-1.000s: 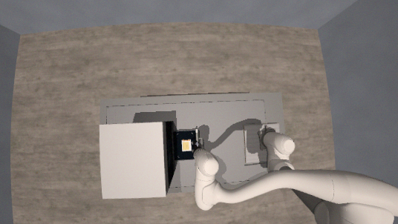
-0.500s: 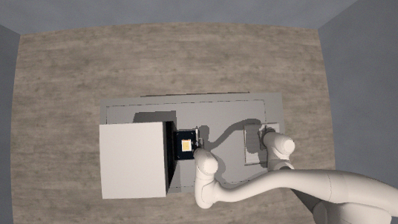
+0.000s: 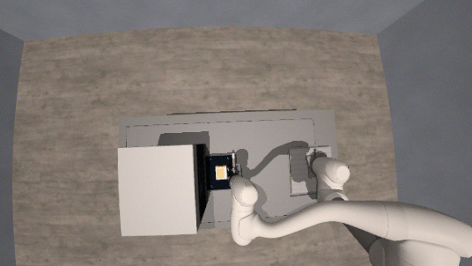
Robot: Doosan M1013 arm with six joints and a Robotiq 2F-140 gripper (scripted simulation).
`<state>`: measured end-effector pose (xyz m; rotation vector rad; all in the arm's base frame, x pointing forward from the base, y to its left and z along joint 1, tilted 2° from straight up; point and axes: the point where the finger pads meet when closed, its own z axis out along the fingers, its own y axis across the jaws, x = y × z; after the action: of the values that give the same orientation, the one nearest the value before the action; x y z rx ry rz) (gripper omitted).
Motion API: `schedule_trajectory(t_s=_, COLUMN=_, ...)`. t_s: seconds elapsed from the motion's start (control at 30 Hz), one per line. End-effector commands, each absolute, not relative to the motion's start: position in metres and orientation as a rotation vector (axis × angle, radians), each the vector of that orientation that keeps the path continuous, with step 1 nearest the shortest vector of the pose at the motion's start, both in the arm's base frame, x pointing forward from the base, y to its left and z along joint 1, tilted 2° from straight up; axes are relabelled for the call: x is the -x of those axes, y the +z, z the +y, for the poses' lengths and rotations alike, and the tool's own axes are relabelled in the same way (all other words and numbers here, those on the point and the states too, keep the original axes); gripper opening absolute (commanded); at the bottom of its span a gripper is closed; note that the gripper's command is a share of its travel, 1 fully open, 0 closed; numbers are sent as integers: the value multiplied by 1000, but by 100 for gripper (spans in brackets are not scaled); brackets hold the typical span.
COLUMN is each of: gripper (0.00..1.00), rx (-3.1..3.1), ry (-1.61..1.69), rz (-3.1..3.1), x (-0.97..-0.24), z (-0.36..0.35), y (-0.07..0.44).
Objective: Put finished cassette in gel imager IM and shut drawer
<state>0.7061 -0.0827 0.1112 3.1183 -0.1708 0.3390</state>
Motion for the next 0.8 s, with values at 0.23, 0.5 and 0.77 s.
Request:
schedule_trajectory(t_s=0.23, gripper=46, rx=-3118, ry=339, rz=-171, x=-707, z=-83, y=100)
schedule_trajectory(t_s=0.5, gripper=46, rx=-3118, ry=339, rz=-171, x=-707, z=-83, y=92)
schedule_trajectory(t_s=0.77, gripper=46, rx=-3118, ry=339, rz=-171, x=-707, z=-83, y=89)
